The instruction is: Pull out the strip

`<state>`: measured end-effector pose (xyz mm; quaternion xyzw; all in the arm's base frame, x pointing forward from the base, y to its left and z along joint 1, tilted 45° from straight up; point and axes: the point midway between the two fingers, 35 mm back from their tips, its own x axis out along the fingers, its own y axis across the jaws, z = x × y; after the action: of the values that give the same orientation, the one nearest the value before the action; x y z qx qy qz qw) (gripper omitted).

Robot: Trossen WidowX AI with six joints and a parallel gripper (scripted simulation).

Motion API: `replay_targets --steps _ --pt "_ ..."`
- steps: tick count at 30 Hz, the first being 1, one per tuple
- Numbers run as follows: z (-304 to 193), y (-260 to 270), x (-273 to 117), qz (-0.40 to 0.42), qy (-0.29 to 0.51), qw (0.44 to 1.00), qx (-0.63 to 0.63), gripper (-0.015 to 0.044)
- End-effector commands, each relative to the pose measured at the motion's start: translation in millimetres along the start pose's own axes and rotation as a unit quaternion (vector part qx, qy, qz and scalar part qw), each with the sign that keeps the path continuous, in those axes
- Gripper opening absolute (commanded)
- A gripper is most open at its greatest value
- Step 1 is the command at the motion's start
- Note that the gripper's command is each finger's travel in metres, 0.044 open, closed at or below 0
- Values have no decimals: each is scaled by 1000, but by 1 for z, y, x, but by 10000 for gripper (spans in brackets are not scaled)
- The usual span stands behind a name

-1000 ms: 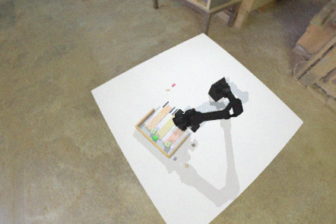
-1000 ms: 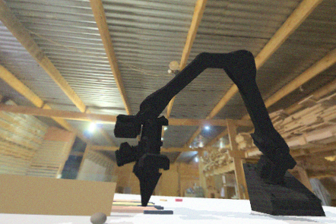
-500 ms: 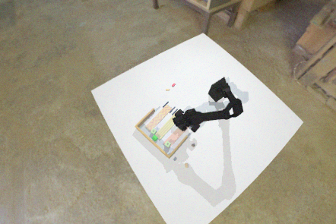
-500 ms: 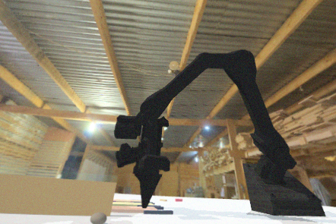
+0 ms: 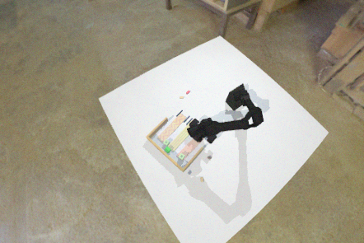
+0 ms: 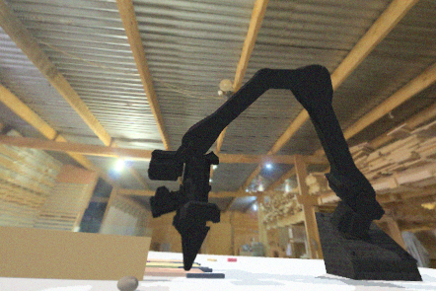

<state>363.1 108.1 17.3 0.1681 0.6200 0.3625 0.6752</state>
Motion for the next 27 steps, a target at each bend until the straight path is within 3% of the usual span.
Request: replay_targets --steps 1,27 --pt "1 1 1 3 -1 1000 1 0" --pt "-9 -1 3 3 -1 1000 2 0"
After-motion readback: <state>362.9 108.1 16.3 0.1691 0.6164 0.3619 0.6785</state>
